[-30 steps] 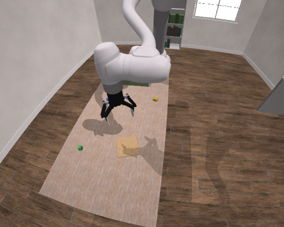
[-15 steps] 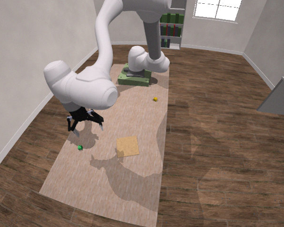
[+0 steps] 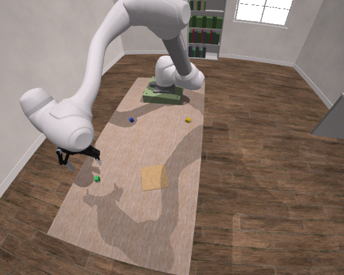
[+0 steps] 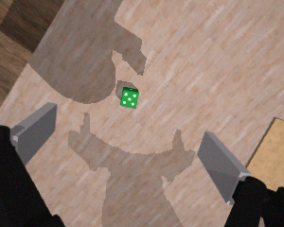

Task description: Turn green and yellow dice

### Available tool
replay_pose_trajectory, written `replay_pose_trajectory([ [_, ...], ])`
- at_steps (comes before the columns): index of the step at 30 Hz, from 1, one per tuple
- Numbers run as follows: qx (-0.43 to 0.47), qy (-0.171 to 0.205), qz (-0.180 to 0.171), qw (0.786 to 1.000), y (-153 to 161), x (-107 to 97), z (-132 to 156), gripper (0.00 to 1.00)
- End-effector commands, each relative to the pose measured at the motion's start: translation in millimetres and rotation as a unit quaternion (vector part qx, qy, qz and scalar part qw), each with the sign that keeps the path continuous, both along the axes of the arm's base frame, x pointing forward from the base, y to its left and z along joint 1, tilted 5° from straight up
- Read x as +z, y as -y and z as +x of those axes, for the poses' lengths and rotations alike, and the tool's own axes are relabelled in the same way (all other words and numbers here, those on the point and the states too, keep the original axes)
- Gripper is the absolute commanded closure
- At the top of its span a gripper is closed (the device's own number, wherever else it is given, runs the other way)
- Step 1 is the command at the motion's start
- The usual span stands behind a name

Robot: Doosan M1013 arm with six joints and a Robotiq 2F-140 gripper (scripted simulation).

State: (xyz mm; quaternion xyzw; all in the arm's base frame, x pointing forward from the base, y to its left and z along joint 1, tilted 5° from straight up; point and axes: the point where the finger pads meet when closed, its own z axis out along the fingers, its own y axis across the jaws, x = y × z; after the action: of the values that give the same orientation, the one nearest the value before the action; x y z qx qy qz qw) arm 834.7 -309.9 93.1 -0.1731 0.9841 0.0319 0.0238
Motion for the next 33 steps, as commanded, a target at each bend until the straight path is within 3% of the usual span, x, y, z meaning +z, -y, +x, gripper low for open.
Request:
replay_pose_trajectory([
  [1, 0.000, 0.000, 0.000, 1.000, 1, 0, 1, 0.00],
  [9, 0.000, 0.000, 0.000, 1.000, 1, 0, 1, 0.00],
  [15, 0.000, 0.000, 0.000, 1.000, -1, -31, 5, 0.00],
  [19, 0.000, 0.000, 0.000, 1.000, -2, -34, 5, 0.00],
  [20, 0.000, 0.000, 0.000, 1.000, -2, -34, 5, 0.68],
  [33, 0.000, 0.000, 0.000, 1.000, -2, -34, 5, 0.68],
])
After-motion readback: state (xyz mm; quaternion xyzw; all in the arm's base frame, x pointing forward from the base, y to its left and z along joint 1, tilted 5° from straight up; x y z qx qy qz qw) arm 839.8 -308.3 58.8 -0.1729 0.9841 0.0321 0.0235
